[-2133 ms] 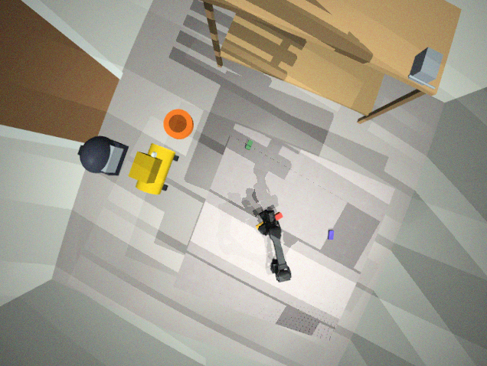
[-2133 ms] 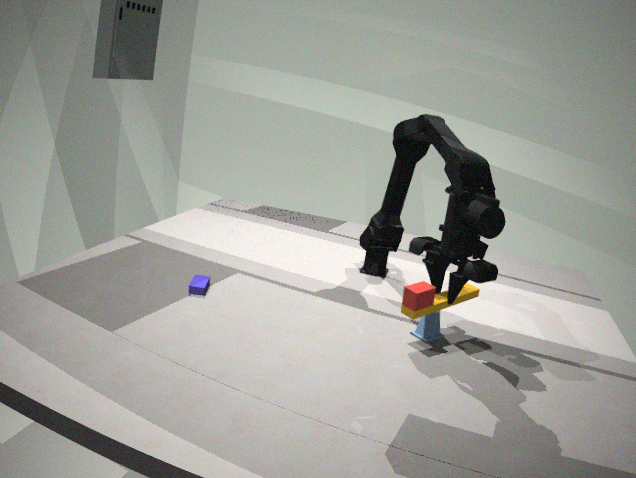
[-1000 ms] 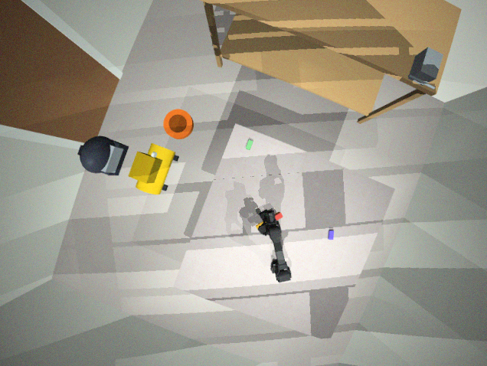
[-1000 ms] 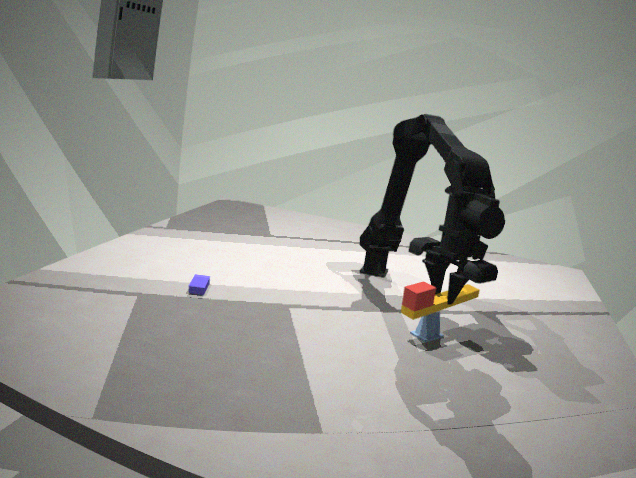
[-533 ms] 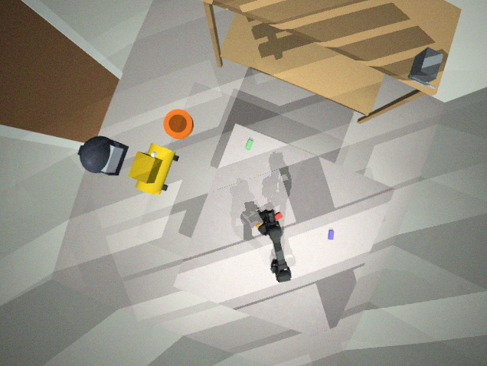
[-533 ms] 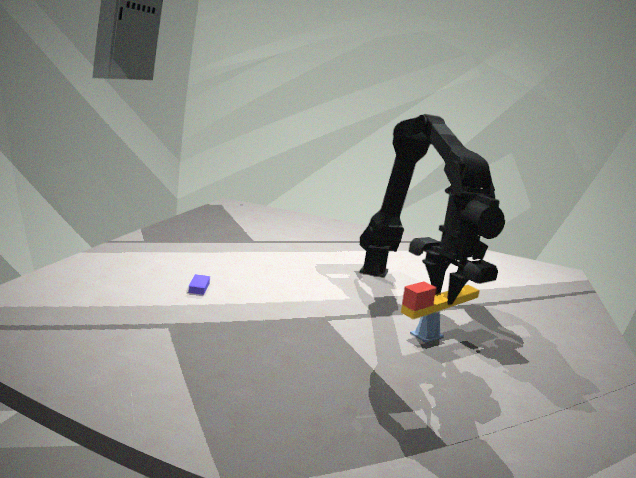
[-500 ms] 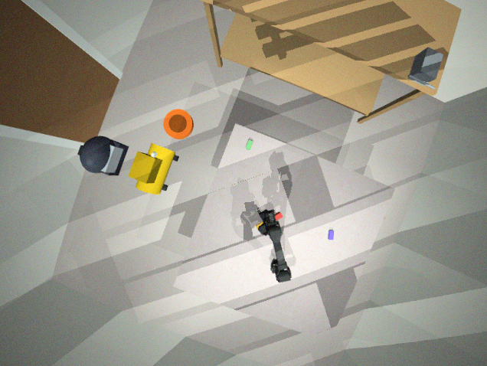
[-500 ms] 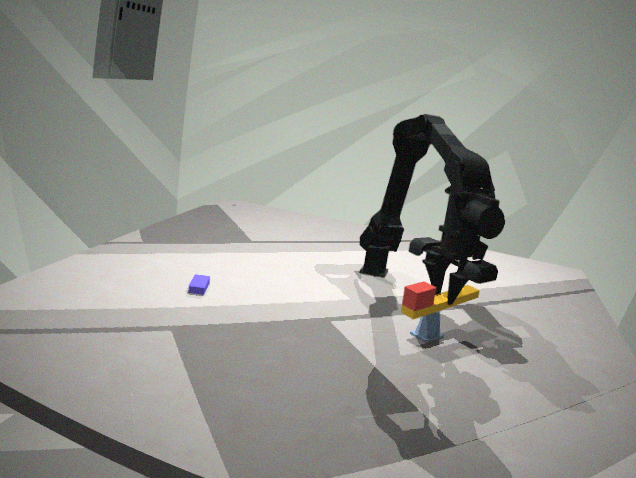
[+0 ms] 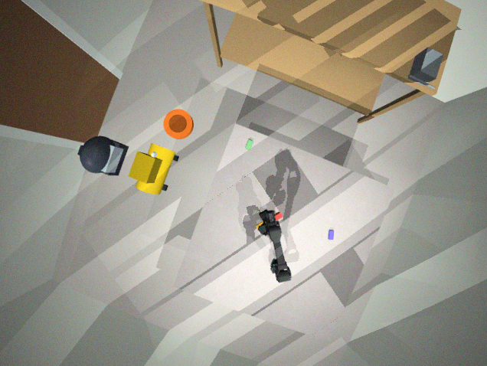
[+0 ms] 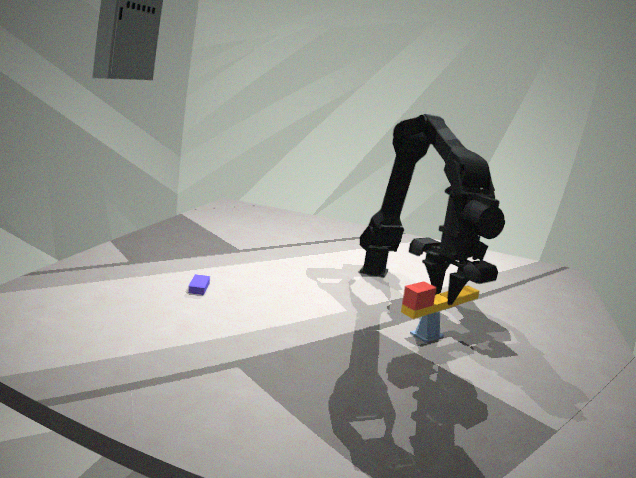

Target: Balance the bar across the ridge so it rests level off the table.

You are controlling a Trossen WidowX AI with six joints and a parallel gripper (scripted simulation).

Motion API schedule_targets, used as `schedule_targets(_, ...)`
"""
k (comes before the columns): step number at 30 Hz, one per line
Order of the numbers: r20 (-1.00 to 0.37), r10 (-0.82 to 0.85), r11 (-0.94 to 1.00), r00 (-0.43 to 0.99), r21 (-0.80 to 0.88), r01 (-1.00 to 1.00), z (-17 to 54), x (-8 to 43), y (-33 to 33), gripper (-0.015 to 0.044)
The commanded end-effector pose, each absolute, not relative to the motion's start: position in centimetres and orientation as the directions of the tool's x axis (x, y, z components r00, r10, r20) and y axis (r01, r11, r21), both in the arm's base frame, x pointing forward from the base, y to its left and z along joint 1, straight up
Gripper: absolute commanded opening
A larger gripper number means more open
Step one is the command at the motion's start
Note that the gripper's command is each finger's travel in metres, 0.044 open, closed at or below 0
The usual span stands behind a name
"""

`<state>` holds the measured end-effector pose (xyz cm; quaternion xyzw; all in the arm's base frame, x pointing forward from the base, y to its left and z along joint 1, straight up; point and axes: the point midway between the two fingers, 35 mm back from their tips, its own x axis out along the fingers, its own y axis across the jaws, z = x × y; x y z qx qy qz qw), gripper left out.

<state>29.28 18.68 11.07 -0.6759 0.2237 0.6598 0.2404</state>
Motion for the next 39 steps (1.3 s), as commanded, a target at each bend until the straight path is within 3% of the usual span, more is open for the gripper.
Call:
schedule_targets(1,-1.0,0.016,-0.786,0.025,-0.028,-0.617,10.8,29.21,18.7,0.0)
schedule_targets(39,-1.0,0.016,-0.786,0.025,-0.028,-0.617,10.48,29.15,18.73,0.0)
